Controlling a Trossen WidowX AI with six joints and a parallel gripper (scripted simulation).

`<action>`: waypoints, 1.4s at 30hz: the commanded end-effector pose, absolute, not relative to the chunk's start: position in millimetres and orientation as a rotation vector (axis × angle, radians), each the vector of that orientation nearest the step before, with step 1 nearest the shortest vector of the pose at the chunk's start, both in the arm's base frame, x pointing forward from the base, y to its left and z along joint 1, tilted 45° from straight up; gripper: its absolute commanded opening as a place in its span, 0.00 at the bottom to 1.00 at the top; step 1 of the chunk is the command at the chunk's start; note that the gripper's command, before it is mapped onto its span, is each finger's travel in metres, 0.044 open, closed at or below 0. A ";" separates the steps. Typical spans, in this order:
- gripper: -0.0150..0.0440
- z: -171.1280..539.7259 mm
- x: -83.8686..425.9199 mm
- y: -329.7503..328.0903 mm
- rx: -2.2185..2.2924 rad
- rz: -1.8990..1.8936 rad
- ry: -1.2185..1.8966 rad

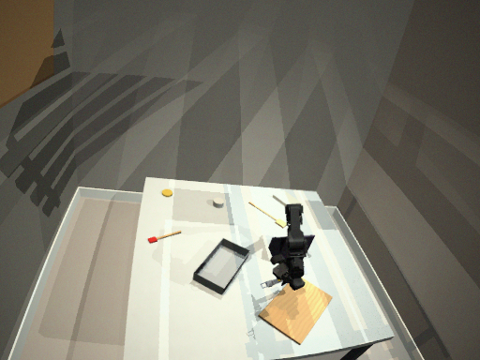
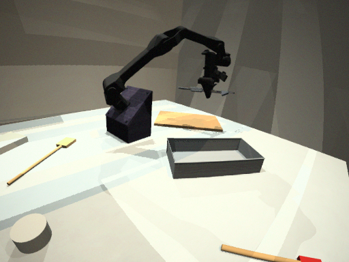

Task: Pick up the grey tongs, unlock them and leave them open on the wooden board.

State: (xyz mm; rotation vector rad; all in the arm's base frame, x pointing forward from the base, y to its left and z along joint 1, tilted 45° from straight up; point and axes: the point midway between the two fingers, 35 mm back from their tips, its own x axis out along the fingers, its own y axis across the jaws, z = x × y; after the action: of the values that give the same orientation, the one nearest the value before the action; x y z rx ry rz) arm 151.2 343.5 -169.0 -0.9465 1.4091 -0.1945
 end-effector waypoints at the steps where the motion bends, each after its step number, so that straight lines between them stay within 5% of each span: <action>1: 0.00 -180.8 115.6 349.3 -1.028 -0.110 1.422; 15: 0.00 -212.8 17.2 344.7 -1.264 0.108 1.440; 42: 0.00 -230.0 9.1 357.6 -1.219 0.340 1.148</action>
State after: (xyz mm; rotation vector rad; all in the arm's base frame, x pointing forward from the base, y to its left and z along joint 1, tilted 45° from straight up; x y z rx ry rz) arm 12.1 349.0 -234.0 -1.2397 1.2150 0.2813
